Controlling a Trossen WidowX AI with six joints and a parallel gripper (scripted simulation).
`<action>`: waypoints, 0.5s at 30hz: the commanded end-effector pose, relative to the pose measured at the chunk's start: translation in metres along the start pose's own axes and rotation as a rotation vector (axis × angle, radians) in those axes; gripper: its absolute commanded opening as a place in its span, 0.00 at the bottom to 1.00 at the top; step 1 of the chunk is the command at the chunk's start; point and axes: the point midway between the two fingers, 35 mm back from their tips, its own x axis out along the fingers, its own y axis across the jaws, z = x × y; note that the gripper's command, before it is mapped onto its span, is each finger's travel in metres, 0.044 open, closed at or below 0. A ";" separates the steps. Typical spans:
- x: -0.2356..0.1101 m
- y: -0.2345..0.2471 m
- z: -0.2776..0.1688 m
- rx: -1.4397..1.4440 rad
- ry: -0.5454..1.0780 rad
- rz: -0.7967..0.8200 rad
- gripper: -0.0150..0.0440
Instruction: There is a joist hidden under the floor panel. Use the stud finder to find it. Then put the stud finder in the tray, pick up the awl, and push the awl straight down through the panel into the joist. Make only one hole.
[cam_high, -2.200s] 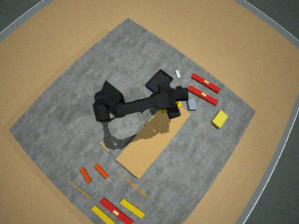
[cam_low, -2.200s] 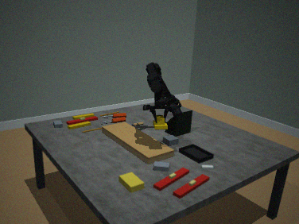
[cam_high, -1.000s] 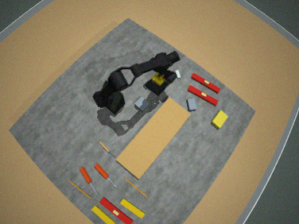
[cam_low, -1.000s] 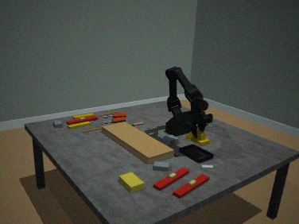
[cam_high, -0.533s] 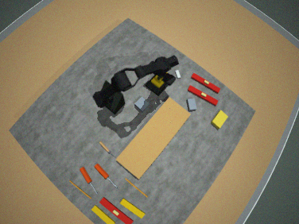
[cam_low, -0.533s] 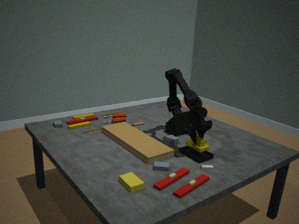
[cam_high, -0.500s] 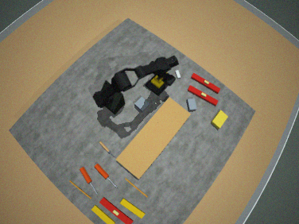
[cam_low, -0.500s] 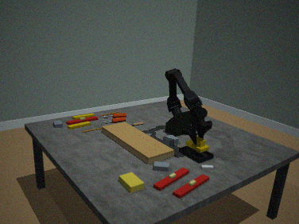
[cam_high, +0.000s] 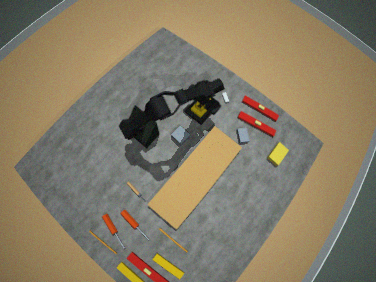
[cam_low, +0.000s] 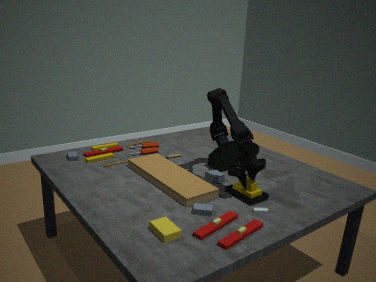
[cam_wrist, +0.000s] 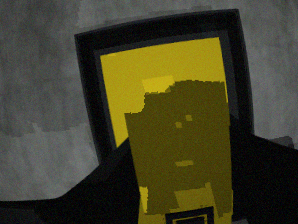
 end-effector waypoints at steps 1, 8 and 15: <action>0.004 -0.001 -0.001 -0.003 -0.001 -0.007 0.25; 0.014 -0.001 -0.004 -0.003 -0.001 -0.007 0.25; 0.013 0.000 -0.004 0.000 0.000 -0.001 0.43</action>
